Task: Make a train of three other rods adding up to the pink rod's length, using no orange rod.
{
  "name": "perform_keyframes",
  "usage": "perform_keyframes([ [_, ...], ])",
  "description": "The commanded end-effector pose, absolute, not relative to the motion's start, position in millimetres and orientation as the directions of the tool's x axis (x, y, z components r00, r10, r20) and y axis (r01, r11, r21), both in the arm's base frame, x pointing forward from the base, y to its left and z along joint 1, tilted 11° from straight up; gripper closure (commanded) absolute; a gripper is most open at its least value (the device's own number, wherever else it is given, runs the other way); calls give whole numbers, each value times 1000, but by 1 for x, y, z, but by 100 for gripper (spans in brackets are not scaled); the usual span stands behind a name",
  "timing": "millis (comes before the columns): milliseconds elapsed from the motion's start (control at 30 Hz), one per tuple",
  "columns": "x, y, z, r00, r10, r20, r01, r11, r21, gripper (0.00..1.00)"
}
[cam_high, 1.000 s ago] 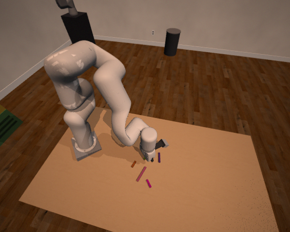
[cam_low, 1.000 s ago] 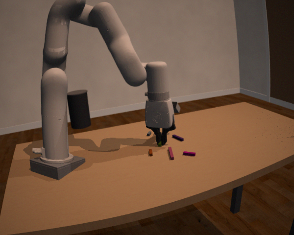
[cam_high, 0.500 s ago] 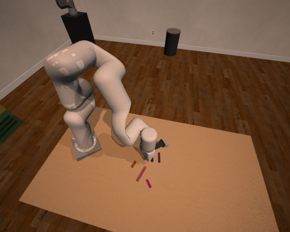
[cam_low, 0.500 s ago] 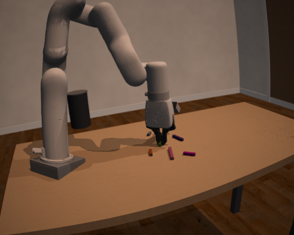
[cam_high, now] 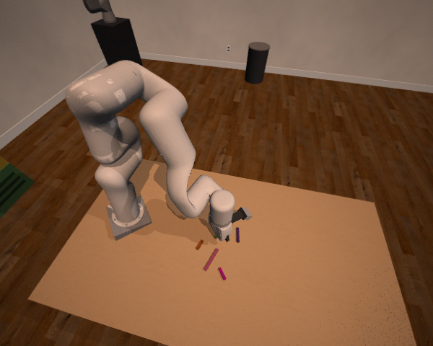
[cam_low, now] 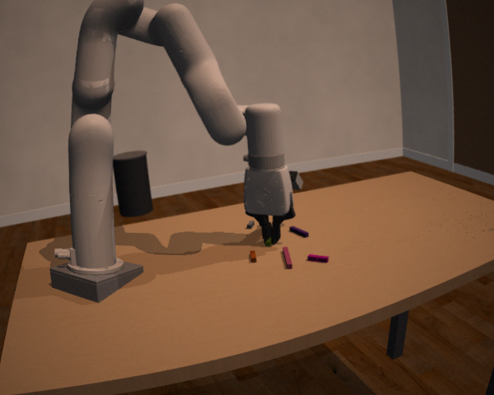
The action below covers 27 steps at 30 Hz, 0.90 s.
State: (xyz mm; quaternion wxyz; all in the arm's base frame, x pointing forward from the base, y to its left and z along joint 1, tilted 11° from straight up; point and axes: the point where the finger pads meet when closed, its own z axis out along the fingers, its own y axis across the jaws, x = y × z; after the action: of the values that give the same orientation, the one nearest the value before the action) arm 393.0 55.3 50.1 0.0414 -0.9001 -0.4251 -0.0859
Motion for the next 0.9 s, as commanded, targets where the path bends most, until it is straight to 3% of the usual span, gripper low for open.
perform_keyframes([
  [0,394,55,51,623,758,192,772,-635,1,96],
  [867,382,41,149,623,758,192,772,-635,1,96],
])
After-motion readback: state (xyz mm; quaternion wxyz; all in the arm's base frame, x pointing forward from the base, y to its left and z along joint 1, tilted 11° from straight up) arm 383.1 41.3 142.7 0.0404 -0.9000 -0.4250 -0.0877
